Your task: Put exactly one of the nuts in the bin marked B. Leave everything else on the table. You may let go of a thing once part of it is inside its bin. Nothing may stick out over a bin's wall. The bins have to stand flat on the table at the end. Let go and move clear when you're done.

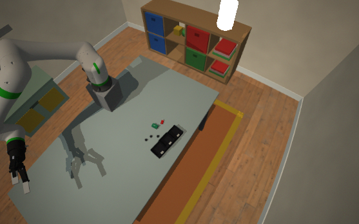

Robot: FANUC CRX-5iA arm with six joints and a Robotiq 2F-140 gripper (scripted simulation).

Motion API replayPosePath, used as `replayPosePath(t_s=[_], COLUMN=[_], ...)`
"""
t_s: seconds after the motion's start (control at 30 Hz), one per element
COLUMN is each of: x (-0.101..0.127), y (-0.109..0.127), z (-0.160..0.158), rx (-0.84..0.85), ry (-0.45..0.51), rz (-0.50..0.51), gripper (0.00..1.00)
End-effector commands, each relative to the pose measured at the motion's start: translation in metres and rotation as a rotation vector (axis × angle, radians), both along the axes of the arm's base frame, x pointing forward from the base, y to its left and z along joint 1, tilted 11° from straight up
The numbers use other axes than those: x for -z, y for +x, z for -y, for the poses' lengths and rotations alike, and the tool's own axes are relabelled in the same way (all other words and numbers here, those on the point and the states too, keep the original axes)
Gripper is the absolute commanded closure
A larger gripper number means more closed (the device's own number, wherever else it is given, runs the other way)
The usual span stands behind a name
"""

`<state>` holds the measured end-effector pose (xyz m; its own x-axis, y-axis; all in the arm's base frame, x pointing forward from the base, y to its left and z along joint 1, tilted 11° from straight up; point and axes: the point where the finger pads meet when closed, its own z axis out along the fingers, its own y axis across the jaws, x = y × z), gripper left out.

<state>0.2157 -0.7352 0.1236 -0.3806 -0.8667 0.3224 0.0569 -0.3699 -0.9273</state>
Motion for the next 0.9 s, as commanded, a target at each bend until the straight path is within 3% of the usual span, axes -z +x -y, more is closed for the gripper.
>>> replayPosePath(t_s=[0.0,0.53,0.57,0.87], x=[0.000,0.000,0.008,0.082], y=[0.000,0.000,0.001,0.015], z=[0.000,0.000,0.000,-0.003], rx=[0.000,0.000,0.000,0.000], ry=[0.000,0.000,0.000,0.000], rz=[0.000,0.000,0.000,0.000], gripper=[0.00,0.00,0.95,0.95])
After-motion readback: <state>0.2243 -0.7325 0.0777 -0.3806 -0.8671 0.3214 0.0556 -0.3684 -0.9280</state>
